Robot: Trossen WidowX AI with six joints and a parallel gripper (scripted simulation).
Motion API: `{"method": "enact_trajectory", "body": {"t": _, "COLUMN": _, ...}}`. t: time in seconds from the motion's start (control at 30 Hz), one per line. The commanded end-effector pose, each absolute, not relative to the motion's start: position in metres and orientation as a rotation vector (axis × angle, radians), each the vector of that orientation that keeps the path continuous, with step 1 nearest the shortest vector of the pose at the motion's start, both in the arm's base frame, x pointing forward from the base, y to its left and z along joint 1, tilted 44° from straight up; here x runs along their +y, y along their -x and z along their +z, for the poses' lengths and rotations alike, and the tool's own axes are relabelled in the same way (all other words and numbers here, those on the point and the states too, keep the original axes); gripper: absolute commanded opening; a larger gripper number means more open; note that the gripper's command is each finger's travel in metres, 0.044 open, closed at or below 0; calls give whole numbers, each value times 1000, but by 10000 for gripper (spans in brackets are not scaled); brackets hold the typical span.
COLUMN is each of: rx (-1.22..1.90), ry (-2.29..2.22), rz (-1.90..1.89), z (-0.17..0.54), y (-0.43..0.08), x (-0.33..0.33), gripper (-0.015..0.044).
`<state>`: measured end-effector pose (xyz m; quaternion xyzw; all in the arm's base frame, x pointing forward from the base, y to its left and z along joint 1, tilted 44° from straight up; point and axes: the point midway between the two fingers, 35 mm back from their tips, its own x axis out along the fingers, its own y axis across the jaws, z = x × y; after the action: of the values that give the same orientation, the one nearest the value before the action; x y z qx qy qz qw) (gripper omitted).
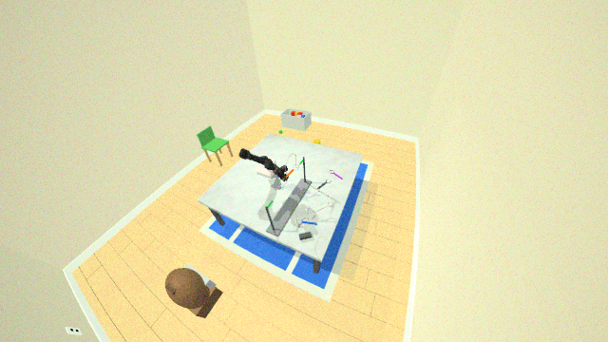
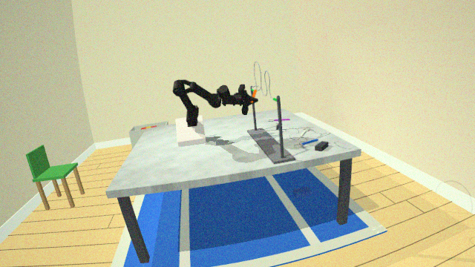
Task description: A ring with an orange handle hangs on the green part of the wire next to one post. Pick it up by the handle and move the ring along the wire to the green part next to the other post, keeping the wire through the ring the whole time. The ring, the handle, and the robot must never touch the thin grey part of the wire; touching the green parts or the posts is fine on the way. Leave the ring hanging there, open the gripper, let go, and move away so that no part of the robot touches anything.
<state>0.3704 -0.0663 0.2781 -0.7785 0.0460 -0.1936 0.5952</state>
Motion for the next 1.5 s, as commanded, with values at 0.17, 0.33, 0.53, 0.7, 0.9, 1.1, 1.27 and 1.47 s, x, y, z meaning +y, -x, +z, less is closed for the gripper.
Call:
{"method": "enact_trajectory", "body": {"t": 0.17, "rx": 153, "ry": 1633, "rz": -401, "z": 247, "y": -372, "x": -71, "gripper": -150}}
{"method": "enact_trajectory", "body": {"t": 0.33, "rx": 173, "ry": 1546, "rz": -383, "z": 234, "y": -372, "x": -71, "gripper": -150}}
{"method": "enact_trajectory", "body": {"t": 0.53, "rx": 195, "ry": 1441, "rz": -362, "z": 217, "y": -372, "x": -70, "gripper": -150}}
{"method": "enact_trajectory", "body": {"t": 0.7, "rx": 212, "ry": 1355, "rz": -344, "z": 204, "y": -372, "x": -68, "gripper": -150}}
{"method": "enact_trajectory", "body": {"t": 0.9, "rx": 232, "ry": 1255, "rz": -323, "z": 189, "y": -372, "x": -63, "gripper": -150}}
{"method": "enact_trajectory", "body": {"t": 1.1, "rx": 250, "ry": 1159, "rz": -302, "z": 175, "y": -372, "x": -58, "gripper": -150}}
{"method": "enact_trajectory", "body": {"t": 1.27, "rx": 264, "ry": 1081, "rz": -286, "z": 163, "y": -372, "x": -52, "gripper": -150}}
{"method": "enact_trajectory", "body": {"t": 1.47, "rx": 279, "ry": 993, "rz": -267, "z": 151, "y": -372, "x": -44, "gripper": -150}}
